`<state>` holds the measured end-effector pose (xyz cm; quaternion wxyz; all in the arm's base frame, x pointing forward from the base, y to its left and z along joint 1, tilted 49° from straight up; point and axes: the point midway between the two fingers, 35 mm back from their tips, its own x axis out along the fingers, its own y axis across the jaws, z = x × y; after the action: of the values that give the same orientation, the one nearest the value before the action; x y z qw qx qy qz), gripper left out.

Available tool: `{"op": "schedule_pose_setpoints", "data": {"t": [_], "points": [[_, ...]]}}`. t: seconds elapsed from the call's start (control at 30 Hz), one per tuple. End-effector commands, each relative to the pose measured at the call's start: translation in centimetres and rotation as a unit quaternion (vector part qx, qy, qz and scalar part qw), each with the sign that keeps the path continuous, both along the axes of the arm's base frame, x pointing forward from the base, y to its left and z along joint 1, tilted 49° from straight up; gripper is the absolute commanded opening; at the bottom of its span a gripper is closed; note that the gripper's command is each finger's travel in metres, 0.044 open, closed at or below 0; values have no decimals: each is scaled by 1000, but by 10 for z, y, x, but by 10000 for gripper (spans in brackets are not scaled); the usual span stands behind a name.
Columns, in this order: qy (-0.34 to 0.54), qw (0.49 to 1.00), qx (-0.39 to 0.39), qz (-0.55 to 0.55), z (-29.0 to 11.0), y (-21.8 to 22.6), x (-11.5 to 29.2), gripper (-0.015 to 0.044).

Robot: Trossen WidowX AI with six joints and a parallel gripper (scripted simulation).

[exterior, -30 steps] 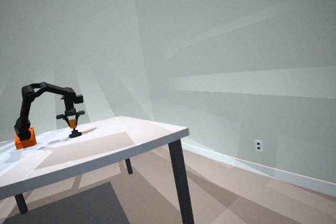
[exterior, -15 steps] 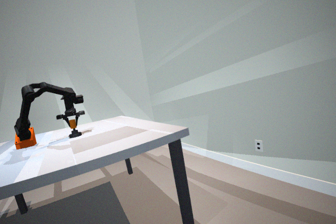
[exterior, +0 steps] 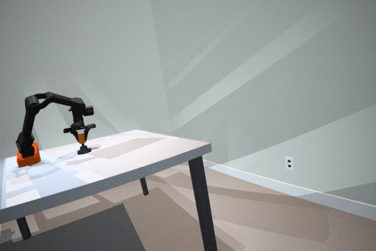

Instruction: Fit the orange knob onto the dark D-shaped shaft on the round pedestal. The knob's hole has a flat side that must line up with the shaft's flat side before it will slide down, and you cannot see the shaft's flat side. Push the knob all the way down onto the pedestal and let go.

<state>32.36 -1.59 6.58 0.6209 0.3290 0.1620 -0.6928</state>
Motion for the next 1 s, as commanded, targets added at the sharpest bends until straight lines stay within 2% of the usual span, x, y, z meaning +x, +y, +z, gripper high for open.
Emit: {"op": "schedule_pose_setpoints", "data": {"t": [0.0, 0.97], "points": [[-13, 1000, 1, -6, 1, 3, 1, 0], [-13, 1000, 1, -6, -1, -2, 0, 0]]}}
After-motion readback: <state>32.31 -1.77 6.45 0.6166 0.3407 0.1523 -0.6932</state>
